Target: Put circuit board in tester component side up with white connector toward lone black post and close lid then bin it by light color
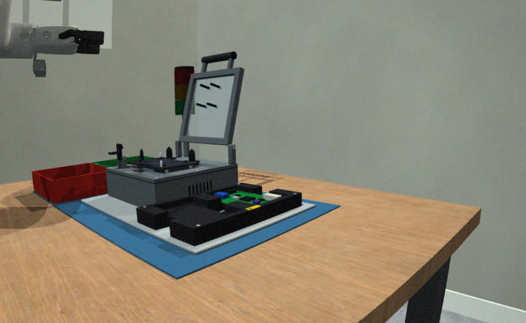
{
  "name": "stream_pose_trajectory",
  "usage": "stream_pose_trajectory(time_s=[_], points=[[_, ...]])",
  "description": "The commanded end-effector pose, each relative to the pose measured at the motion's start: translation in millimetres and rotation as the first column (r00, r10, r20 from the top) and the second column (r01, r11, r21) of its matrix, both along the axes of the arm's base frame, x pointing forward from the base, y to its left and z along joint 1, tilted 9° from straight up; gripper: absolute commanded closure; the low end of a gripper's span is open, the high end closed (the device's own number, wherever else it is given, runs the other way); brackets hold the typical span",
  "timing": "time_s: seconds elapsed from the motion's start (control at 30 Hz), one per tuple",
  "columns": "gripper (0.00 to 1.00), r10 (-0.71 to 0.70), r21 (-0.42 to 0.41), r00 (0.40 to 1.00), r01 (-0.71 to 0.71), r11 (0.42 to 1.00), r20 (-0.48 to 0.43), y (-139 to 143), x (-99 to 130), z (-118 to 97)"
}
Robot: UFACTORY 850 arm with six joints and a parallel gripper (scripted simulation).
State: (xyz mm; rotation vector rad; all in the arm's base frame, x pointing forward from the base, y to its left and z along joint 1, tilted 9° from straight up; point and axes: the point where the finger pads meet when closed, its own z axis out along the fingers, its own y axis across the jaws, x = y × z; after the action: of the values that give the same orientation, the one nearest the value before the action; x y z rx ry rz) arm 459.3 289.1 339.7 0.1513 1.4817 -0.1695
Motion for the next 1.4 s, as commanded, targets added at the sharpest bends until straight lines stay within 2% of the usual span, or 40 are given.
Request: stream_pose_trajectory(time_s=[0.0, 0.1, 0.27, 0.37, 0.43, 0.57, 0.73, 0.77, 0.93, 0.97, 1.07, 1.2, 1.3, 1.37], points=[[0.00, 0.082, -0.064, 0.994, -0.087, 0.994, -0.077, -24.1, 7.2, 1.7], [0.00, 0.133, -0.114, 0.982, -0.149, 0.982, -0.137, -44.3, 11.2, 0.9], [0.00, 0.160, -0.142, 0.972, -0.185, 0.972, -0.172, -56.0, 12.8, 0.3], [0.00, 0.205, -0.185, 0.949, -0.252, 0.950, -0.238, -77.0, 17.2, -0.5], [0.00, 0.205, -0.185, 0.949, -0.252, 0.950, -0.238, -77.0, 17.2, -0.5], [0.00, 0.246, -0.226, 0.921, -0.320, 0.920, -0.303, -97.9, 20.4, -1.4], [0.00, 0.264, -0.242, 0.904, -0.353, 0.904, -0.336, -107.9, 22.8, -1.7], [0.00, 0.279, -0.260, 0.887, -0.386, 0.885, -0.369, -118.7, 23.9, -2.2], [0.00, 0.294, -0.273, 0.868, -0.419, 0.866, -0.399, -127.9, 25.8, -2.5], [0.00, 0.307, -0.284, 0.850, -0.450, 0.847, -0.429, -136.8, 28.0, -2.7], [0.00, 0.307, -0.284, 0.850, -0.450, 0.847, -0.429, -136.8, 28.0, -2.7], [0.00, 0.326, -0.307, 0.810, -0.508, 0.804, -0.488, -156.0, 30.5, -3.6], [0.00, 0.326, -0.307, 0.810, -0.508, 0.804, -0.488, -156.0, 30.5, -3.6], [0.00, 0.336, -0.312, 0.790, -0.536, 0.784, -0.513, -163.3, 32.6, -3.8]])
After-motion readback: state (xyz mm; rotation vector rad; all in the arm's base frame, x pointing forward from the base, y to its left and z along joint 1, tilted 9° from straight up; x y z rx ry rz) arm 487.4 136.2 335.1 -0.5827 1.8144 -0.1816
